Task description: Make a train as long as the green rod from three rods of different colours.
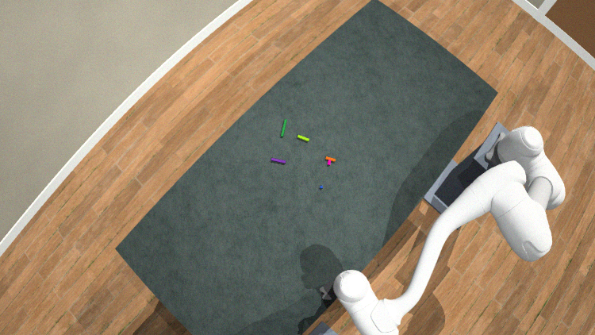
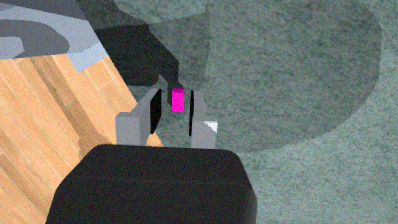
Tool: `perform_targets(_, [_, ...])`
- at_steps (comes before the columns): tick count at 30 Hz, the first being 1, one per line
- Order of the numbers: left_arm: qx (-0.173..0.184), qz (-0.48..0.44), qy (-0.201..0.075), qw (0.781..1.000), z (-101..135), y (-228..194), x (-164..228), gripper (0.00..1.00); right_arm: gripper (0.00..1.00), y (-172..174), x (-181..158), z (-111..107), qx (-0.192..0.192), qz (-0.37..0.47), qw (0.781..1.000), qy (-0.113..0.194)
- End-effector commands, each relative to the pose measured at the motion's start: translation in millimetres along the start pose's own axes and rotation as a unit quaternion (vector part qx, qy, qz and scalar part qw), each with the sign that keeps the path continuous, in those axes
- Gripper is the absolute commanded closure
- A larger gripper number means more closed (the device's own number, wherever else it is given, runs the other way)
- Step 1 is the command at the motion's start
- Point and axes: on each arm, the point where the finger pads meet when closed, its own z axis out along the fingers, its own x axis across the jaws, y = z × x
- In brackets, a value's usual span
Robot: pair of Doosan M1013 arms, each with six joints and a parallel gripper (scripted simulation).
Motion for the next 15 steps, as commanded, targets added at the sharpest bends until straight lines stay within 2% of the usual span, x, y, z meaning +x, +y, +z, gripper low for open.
perform_targets(1, [0.0, 0.0, 0.0, 1.0, 0, 0, 0, 0.0, 0.46, -1, 0, 2, 0.001, 0.0, 1.0, 0.0])
perform_targets(15, [0.0, 0.0, 0.0, 1.0, 0, 0, 0, 0.0, 0.46, -1, 0, 15, 0.001, 0.0, 1.0, 0.0])
